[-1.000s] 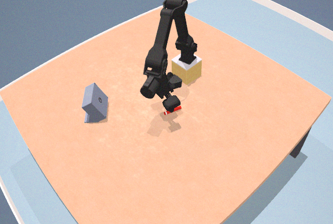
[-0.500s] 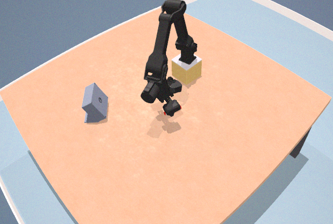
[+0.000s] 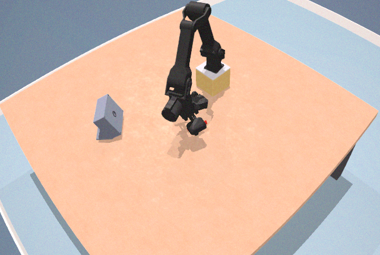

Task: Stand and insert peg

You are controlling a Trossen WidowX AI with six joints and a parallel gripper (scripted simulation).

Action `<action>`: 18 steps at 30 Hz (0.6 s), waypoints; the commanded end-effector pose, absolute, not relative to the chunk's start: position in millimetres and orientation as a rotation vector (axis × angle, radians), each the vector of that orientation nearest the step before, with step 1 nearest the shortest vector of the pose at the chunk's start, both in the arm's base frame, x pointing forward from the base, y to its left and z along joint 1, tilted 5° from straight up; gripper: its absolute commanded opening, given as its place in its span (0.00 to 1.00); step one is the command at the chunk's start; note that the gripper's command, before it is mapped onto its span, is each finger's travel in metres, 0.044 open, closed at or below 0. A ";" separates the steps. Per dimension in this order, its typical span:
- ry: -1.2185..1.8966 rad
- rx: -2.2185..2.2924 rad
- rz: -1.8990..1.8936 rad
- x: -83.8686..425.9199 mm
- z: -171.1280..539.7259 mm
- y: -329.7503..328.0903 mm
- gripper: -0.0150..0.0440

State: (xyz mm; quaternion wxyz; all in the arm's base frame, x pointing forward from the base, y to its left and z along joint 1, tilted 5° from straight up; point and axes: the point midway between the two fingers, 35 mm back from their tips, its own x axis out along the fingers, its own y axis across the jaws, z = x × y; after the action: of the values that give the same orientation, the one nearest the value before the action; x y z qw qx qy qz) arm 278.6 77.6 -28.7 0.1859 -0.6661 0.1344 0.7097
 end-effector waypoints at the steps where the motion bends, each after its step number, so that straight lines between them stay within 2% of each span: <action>1: 0.374 -1.873 2.005 277.3 -31.8 77.8 0.82; 10: 0.374 -1.873 2.005 277.3 -31.8 77.8 0.44; 18: 0.374 -1.873 2.005 277.3 -31.8 77.8 0.44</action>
State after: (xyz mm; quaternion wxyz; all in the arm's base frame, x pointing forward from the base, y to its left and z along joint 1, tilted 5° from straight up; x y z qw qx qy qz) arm 277.3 77.3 -31.4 0.1852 -0.6648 0.1353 0.7110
